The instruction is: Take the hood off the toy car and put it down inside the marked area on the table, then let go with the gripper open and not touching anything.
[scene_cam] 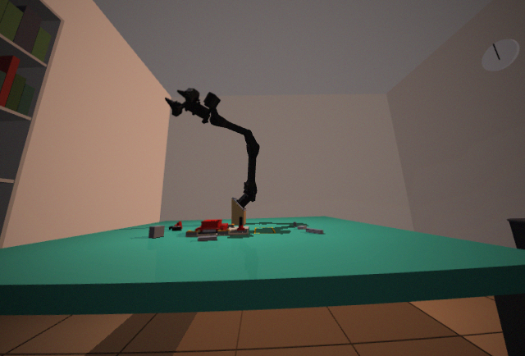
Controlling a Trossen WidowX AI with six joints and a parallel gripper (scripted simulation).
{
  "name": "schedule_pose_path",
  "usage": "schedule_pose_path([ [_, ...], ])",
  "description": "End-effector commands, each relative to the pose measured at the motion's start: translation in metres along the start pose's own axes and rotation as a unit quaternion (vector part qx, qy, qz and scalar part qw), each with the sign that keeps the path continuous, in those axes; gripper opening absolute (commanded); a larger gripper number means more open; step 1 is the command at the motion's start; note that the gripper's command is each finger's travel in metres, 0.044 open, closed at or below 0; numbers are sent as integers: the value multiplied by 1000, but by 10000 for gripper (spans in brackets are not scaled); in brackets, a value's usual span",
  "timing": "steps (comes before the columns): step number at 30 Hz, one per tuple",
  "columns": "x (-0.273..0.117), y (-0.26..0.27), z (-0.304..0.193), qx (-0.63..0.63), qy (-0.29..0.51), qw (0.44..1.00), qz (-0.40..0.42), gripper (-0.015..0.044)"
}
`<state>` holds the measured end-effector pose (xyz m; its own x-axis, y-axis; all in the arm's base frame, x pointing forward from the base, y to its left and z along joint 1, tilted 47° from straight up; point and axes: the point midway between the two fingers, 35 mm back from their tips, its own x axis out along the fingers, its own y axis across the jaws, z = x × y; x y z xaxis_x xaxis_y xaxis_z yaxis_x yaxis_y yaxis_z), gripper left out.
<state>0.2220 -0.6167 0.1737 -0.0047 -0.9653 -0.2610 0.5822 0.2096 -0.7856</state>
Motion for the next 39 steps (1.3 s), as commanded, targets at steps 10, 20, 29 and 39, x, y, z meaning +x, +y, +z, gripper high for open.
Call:
schedule_pose_path([
  [10, -53, 147, -4, -70, -3, 963, 259, 440],
  [20, -125, 237, -25, -107, 17, 888, 446, 440],
  [29, -209, 293, -52, -123, 57, 789, 599, 440],
  [39, -313, 324, -83, -119, 131, 649, 740, 440],
])
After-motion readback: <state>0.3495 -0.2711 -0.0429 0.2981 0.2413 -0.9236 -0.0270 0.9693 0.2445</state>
